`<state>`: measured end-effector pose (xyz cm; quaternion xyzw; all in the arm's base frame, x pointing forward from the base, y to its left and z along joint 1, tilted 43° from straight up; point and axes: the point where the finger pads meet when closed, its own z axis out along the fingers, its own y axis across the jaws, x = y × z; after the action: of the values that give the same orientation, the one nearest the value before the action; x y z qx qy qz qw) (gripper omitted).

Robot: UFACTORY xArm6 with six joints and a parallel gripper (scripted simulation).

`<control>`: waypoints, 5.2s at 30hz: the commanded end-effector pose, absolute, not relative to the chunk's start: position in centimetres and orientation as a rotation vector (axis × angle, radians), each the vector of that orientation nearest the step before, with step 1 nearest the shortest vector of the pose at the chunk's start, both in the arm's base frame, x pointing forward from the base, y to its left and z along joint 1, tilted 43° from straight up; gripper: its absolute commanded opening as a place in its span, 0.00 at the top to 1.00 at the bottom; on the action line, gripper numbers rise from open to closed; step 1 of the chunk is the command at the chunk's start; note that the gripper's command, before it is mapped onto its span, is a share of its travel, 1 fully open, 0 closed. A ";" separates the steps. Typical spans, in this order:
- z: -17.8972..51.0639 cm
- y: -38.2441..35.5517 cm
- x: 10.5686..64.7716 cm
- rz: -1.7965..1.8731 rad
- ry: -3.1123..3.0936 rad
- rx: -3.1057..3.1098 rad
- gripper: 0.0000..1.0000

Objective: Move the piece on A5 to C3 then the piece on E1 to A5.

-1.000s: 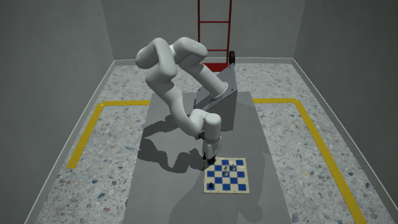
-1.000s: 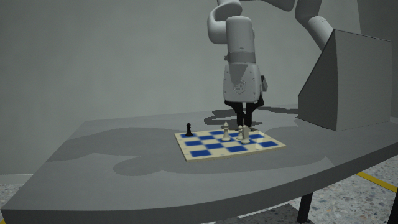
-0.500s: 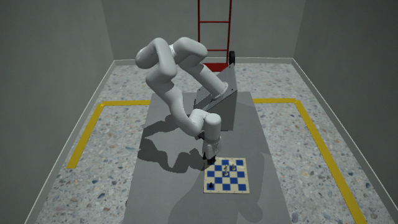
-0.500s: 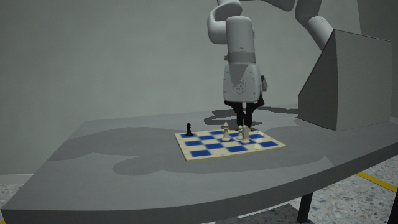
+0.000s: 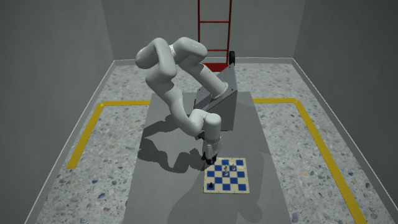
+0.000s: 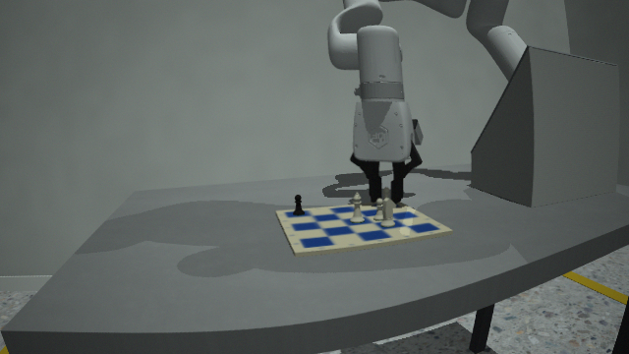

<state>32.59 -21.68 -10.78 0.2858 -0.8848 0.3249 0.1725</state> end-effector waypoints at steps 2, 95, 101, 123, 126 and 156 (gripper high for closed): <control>-10.7 -21.6 32.7 0.924 -2.512 0.812 0.66; 1.4 -10.4 34.7 0.924 -2.512 0.812 0.00; 1.4 -10.4 34.7 0.924 -2.512 0.812 0.00; 1.4 -10.4 34.7 0.924 -2.512 0.812 0.00; 1.4 -10.4 34.7 0.924 -2.512 0.812 0.00; 1.4 -10.4 34.7 0.924 -2.512 0.812 0.00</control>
<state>34.53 -10.48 1.37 0.2860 -0.8847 0.3251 0.1730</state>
